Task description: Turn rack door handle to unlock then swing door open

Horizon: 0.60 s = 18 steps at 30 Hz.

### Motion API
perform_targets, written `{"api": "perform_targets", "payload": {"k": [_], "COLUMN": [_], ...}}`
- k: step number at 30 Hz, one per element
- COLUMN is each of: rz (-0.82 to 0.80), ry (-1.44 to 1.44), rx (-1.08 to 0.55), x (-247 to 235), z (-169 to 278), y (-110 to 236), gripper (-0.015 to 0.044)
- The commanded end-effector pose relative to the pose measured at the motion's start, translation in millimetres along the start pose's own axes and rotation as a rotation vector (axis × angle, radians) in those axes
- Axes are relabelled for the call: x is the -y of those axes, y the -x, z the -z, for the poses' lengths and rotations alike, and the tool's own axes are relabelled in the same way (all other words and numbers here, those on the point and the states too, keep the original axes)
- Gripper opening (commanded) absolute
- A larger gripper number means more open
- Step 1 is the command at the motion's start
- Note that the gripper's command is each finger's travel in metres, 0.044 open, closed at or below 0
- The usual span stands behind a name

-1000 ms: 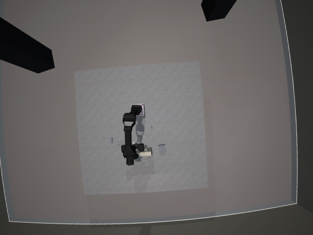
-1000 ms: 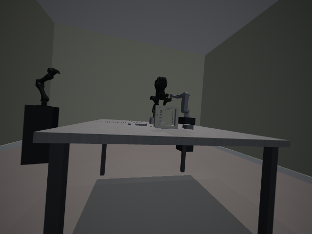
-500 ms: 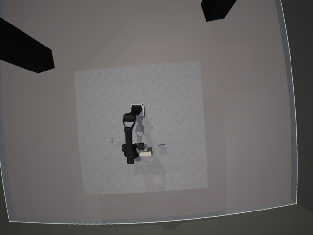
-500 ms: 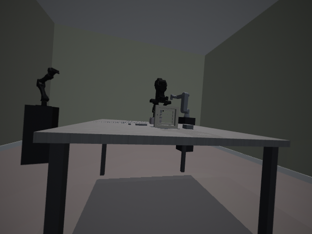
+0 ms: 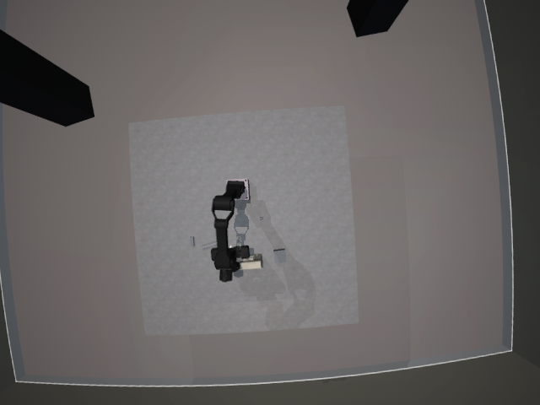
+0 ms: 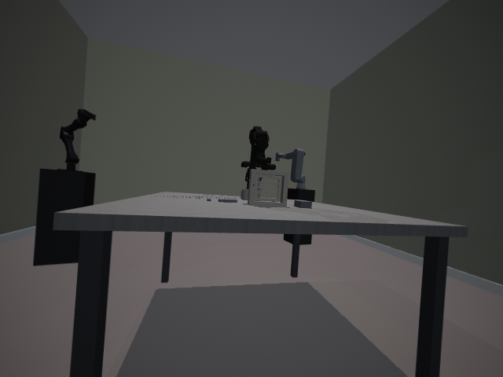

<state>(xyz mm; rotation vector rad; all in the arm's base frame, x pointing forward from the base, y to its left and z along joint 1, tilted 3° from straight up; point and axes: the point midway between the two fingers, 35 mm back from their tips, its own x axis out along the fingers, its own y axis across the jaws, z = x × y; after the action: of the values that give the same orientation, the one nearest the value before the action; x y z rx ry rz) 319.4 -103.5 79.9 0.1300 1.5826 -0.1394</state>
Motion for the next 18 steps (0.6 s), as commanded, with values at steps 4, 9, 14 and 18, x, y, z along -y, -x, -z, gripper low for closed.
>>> {"api": "perform_targets", "payload": {"k": [4,9,14,18], "rz": [0.000,0.000,0.000,0.000], "ry": [0.006,0.006,-0.002,-0.166], "rx": [-0.002,-0.002,-0.002,-0.002], "x": [0.0,0.0,0.0,0.1], "z": [0.0,0.0,0.0,0.0], "y": [-1.3,-1.3,-1.3,-1.3], "gripper": [0.0068,0.0035,0.0026,0.0026]}}
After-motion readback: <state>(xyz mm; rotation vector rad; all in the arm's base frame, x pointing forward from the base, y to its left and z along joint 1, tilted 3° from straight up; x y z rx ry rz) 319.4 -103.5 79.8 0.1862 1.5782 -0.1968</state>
